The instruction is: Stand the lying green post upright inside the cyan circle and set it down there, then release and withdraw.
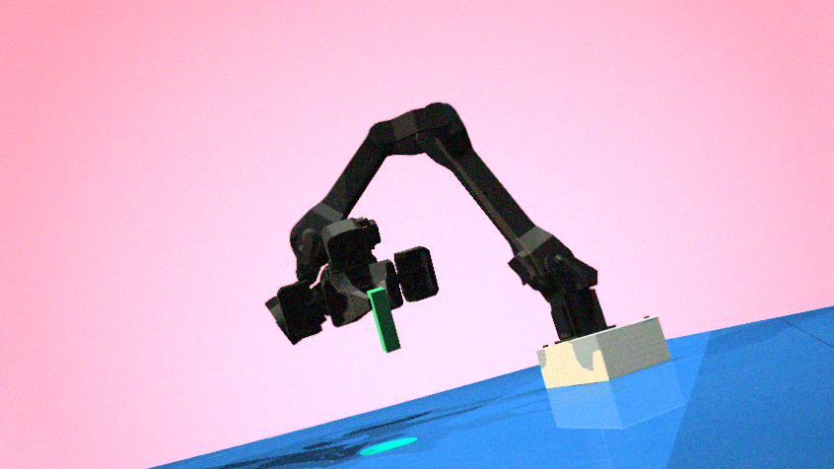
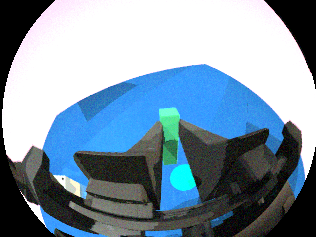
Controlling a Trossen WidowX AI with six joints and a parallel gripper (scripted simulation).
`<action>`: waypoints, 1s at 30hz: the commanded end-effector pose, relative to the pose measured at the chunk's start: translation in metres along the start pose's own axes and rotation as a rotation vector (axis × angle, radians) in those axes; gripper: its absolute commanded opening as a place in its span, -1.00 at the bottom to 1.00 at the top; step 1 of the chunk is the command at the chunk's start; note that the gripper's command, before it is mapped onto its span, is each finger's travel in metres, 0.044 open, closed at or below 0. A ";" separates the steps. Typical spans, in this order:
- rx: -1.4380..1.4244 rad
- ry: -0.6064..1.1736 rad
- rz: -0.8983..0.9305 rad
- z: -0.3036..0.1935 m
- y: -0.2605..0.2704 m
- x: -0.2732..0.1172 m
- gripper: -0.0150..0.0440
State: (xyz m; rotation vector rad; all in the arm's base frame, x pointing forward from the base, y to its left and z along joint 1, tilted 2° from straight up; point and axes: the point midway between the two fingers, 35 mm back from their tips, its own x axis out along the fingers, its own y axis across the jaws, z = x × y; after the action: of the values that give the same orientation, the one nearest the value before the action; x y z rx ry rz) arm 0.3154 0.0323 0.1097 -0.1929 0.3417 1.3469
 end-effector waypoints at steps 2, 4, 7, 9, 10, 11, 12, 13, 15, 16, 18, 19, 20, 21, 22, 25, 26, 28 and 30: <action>-0.008 -0.036 -0.020 0.000 -0.001 -0.002 -0.42; -0.012 -0.049 -0.029 0.001 -0.002 -0.003 -0.42; -0.017 -0.068 -0.042 0.001 -0.002 -0.005 -0.42; -0.020 -0.081 -0.051 0.001 -0.003 -0.006 -0.42; -0.022 -0.088 -0.056 0.002 -0.003 -0.007 -0.42; -0.024 -0.094 -0.060 0.002 -0.003 -0.007 -0.42; -0.026 -0.100 -0.065 0.002 -0.004 -0.008 -0.42; -0.028 -0.106 -0.070 0.002 -0.004 -0.009 -0.42; -0.031 -0.119 -0.079 0.002 -0.004 -0.010 -0.42; -0.033 -0.125 -0.084 0.002 -0.005 -0.011 -0.42; -0.037 -0.137 -0.094 0.003 -0.005 -0.012 -0.42; -0.039 -0.143 -0.099 0.003 -0.006 -0.012 -0.42; -0.040 -0.149 -0.104 0.003 -0.006 -0.013 -0.42; -0.042 -0.156 -0.109 0.003 -0.006 -0.014 -0.42; -0.044 -0.162 -0.115 0.003 -0.006 -0.015 -0.42; -0.050 -0.179 -0.130 0.003 -0.007 -0.017 -0.42; -0.052 -0.185 -0.136 0.004 -0.008 -0.017 -0.42; -0.055 -0.197 -0.146 0.004 -0.008 -0.019 -0.42; -0.059 -0.209 -0.158 0.004 -0.009 -0.020 -0.42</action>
State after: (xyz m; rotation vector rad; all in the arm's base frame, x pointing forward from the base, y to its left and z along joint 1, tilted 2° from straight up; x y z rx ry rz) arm 0.3205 0.0150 0.1194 -0.1313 0.1315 1.2253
